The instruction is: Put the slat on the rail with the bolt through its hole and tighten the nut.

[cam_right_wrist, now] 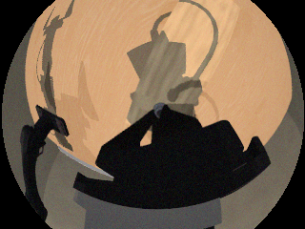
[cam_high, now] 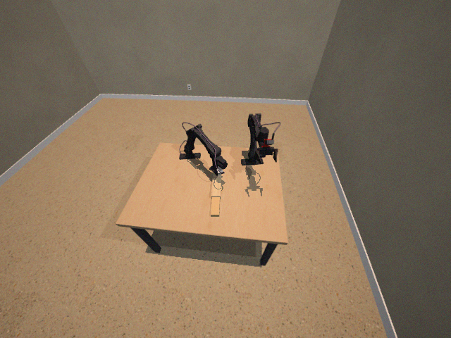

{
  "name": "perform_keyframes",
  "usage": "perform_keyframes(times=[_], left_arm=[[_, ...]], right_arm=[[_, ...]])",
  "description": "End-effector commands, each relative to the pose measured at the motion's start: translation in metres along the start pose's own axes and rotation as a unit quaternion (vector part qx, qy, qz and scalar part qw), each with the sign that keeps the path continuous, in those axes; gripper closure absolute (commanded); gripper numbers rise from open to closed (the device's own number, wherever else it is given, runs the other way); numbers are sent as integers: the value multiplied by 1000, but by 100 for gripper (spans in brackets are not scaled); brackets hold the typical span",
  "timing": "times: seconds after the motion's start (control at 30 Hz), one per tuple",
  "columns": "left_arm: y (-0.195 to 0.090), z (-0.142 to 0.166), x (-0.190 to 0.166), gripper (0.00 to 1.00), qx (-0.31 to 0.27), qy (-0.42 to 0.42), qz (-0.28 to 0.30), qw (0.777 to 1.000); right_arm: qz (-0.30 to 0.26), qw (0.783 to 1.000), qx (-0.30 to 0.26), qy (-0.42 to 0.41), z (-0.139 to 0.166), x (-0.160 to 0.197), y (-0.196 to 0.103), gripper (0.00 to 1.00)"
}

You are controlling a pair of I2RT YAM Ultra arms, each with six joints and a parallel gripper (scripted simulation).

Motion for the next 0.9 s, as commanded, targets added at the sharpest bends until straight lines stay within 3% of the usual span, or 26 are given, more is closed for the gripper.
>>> perform_keyframes(times=[0.0, 0.87], left_arm=[[-5, -8, -1, 0, -13, 2, 4, 1000], [-5, -8, -1, 0, -13, 2, 4, 1000]], right_arm=[[2, 999, -5, 51, -4, 2, 9, 88], [3, 964, -5, 267, -4, 1, 9, 88]])
Point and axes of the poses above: on each arm, the point where the finger pads meet when closed, its own y axis out along the fingers, its own x axis across the jaws, z = x × y, the point moved 2 cm from there along -y, back along the fingers, and after that the axes turned 8 degrees about -y, right-handed, at the moved point
